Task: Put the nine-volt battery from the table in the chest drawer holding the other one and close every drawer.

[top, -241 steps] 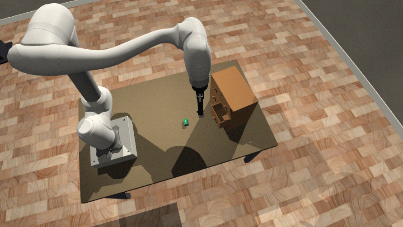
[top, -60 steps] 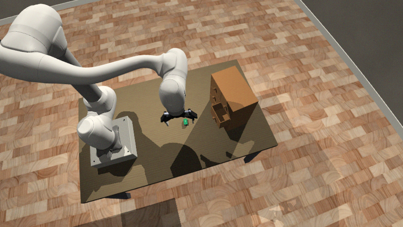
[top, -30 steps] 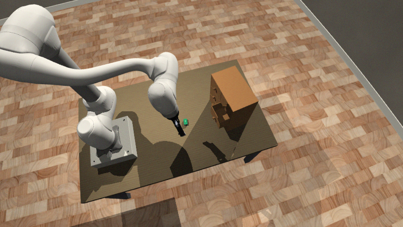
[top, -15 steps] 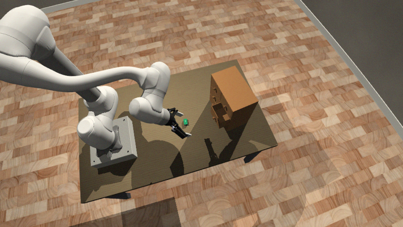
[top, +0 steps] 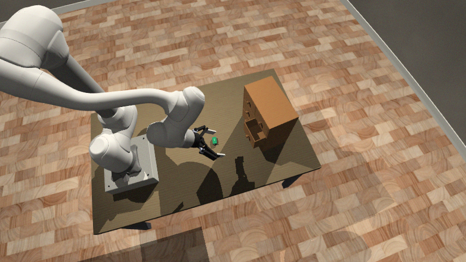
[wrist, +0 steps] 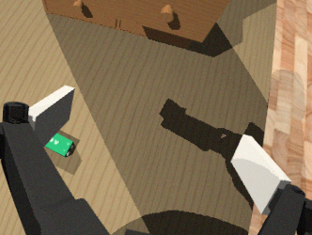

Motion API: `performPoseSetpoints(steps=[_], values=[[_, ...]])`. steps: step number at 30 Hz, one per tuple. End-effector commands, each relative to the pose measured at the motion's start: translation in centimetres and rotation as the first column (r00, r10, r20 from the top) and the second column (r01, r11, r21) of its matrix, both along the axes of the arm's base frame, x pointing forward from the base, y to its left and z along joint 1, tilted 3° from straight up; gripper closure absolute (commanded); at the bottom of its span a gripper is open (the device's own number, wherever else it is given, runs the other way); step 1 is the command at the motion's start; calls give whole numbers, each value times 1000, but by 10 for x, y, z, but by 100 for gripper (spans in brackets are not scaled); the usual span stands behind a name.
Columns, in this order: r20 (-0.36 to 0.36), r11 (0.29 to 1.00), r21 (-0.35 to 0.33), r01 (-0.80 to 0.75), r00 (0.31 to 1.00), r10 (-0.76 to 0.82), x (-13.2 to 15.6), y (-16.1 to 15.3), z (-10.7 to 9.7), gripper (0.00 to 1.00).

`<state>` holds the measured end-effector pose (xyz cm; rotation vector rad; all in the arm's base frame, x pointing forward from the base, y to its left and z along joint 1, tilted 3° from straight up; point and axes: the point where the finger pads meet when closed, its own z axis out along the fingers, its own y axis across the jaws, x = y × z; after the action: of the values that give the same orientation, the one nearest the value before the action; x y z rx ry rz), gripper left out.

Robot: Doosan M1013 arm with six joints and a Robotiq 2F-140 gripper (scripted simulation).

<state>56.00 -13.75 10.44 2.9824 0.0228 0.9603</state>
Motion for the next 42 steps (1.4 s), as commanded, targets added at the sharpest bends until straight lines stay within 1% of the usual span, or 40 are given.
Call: performPoseSetpoints(steps=[1, 7, 12, 16, 18, 19, 24, 29, 36, 37, 42], values=[[148, 998, 37, -48, 988, 42, 5, 2, -4, 0], [248, 998, 37, -51, 968, 40, 13, 3, -13, 0], [345, 998, 38, -55, 938, 39, 21, 3, -22, 0], [385, 998, 41, -56, 922, 36, 27, 4, -29, 0], [385, 998, 41, -56, 922, 36, 27, 4, -29, 0], [421, 997, 40, -58, 906, 36, 29, 4, -31, 0], [492, 997, 38, -61, 870, 35, 33, 5, -36, 0], [514, 997, 37, -61, 857, 34, 35, 4, -38, 0], [517, 997, 37, -61, 855, 33, 35, 4, -39, 0], [517, 997, 37, -61, 855, 33, 35, 4, -39, 100], [517, 997, 37, -61, 855, 33, 35, 4, -39, 100]])
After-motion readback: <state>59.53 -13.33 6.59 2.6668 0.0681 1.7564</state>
